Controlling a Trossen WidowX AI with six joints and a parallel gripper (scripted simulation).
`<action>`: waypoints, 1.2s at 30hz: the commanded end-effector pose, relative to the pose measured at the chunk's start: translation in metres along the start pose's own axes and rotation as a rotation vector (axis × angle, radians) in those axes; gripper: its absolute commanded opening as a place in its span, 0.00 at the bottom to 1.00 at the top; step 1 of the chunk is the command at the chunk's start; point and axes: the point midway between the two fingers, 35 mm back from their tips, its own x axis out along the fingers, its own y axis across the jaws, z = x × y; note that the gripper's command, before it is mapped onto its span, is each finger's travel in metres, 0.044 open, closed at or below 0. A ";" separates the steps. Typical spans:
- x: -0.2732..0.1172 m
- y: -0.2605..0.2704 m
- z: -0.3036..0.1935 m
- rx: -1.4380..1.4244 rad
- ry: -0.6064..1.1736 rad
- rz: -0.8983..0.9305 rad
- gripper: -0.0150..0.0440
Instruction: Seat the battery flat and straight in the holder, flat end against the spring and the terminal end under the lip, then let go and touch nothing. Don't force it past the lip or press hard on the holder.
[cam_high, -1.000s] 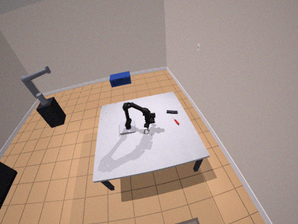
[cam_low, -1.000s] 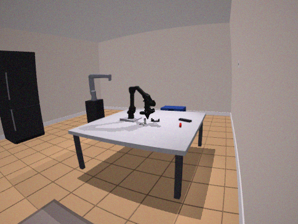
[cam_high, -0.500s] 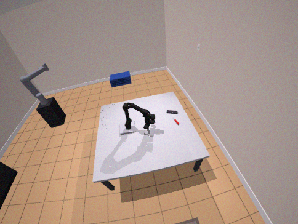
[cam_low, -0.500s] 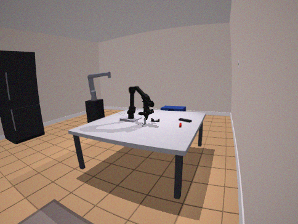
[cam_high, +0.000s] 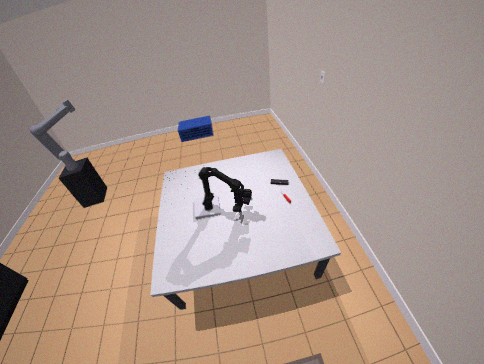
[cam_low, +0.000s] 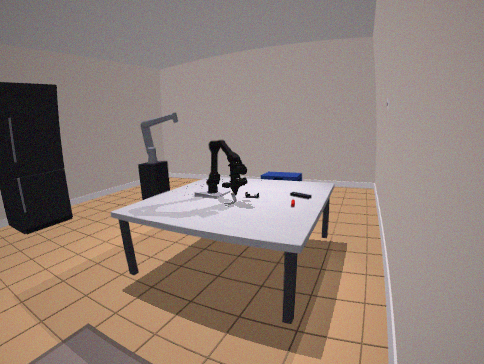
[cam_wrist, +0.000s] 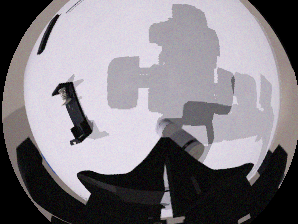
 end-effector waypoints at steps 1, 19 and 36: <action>0.001 -0.008 -0.001 0.000 0.004 0.000 0.25; -0.017 -0.024 0.000 0.003 0.002 -0.003 0.25; -0.079 -0.025 -0.002 0.000 0.004 -0.001 0.25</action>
